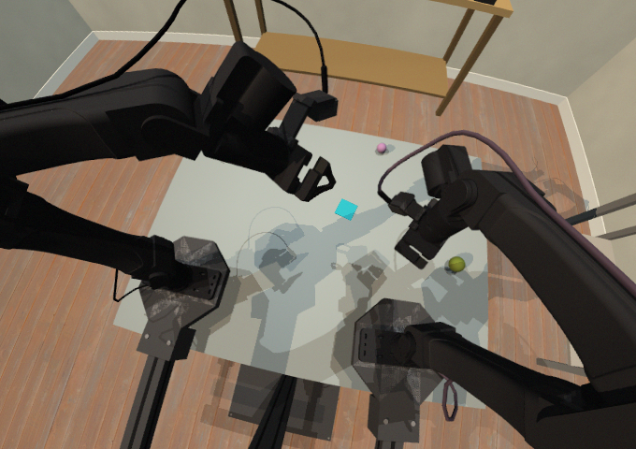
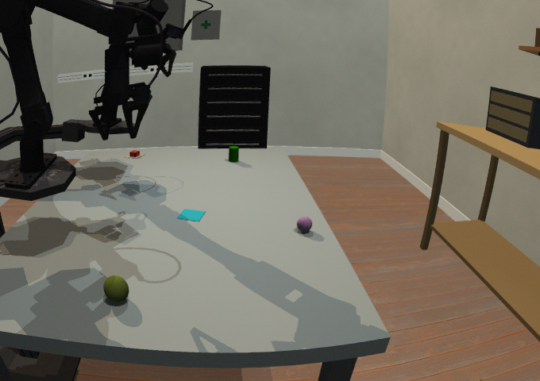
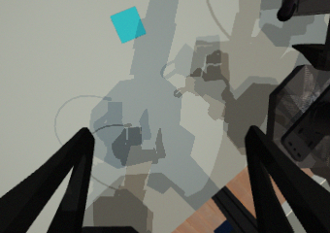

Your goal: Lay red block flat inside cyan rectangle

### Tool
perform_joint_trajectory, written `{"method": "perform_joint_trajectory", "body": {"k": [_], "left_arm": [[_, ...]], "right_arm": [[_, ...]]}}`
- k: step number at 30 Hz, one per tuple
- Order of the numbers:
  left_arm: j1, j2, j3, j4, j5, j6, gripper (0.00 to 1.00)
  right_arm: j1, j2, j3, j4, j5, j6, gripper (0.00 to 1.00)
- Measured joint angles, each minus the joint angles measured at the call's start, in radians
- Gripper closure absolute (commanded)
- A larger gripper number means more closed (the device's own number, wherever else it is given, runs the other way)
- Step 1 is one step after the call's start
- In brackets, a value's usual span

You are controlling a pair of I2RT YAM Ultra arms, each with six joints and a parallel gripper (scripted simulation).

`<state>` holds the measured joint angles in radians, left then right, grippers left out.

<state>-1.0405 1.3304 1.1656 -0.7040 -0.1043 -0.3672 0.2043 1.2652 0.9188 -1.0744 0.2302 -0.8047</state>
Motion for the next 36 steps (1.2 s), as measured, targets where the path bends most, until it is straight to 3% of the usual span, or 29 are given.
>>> {"method": "perform_joint_trajectory", "body": {"k": [23, 36], "left_arm": [[0.012, 0.0, -0.006, 0.006, -0.017, -0.039, 0.0], [0.312, -0.027, -0.188, 0.019, -0.18, -0.3, 0.0]], "right_arm": [[0.0, 0.0, 0.0, 0.0, 0.0, 0.0, 0.0], [0.0, 0.0, 0.0, 0.005, 0.0, 0.005, 0.0]]}}
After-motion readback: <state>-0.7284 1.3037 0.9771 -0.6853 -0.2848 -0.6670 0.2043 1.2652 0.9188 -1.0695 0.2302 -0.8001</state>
